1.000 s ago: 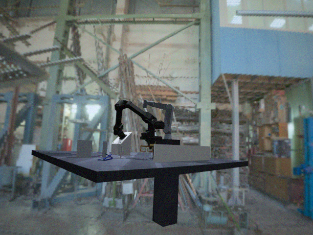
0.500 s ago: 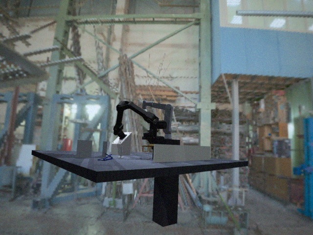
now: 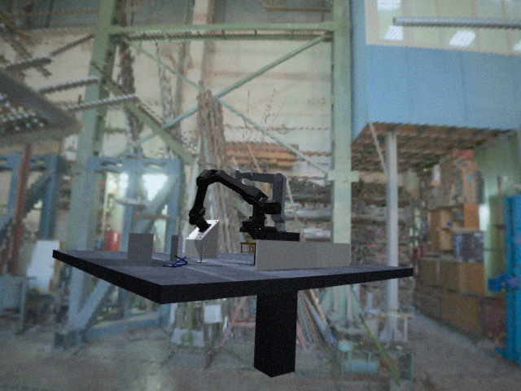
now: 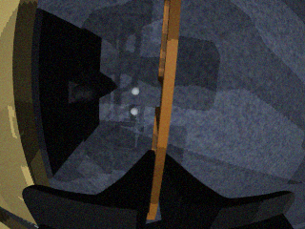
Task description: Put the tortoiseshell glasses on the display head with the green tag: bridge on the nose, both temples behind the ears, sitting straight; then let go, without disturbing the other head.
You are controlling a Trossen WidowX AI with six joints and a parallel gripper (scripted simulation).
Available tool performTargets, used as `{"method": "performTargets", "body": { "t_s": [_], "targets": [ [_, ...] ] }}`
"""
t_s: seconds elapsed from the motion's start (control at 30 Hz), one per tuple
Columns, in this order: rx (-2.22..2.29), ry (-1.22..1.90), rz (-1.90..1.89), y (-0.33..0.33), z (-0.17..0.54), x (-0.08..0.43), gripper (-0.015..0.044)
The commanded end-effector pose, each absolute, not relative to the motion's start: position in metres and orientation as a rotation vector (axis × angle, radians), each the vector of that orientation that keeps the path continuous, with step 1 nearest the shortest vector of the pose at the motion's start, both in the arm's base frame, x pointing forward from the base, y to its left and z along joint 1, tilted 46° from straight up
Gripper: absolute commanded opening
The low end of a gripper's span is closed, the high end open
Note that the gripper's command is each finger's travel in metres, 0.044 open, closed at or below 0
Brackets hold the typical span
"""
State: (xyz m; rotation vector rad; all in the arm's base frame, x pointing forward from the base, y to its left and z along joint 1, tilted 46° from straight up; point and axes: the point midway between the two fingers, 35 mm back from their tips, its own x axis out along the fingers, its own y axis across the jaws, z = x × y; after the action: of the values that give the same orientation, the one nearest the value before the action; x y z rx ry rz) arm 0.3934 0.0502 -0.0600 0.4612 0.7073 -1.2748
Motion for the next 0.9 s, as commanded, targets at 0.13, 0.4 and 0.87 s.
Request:
{"method": "performTargets", "body": {
  "t_s": [0.13,0.4,0.87],
  "targets": [
    [0.455,0.706,-1.274,0.052,-0.062,0.406,0.0000],
    [0.456,0.706,-1.274,0.054,-0.063,0.415,0.0000],
    [0.456,0.706,-1.274,0.056,-0.063,0.423,0.0000]
  ]
}}
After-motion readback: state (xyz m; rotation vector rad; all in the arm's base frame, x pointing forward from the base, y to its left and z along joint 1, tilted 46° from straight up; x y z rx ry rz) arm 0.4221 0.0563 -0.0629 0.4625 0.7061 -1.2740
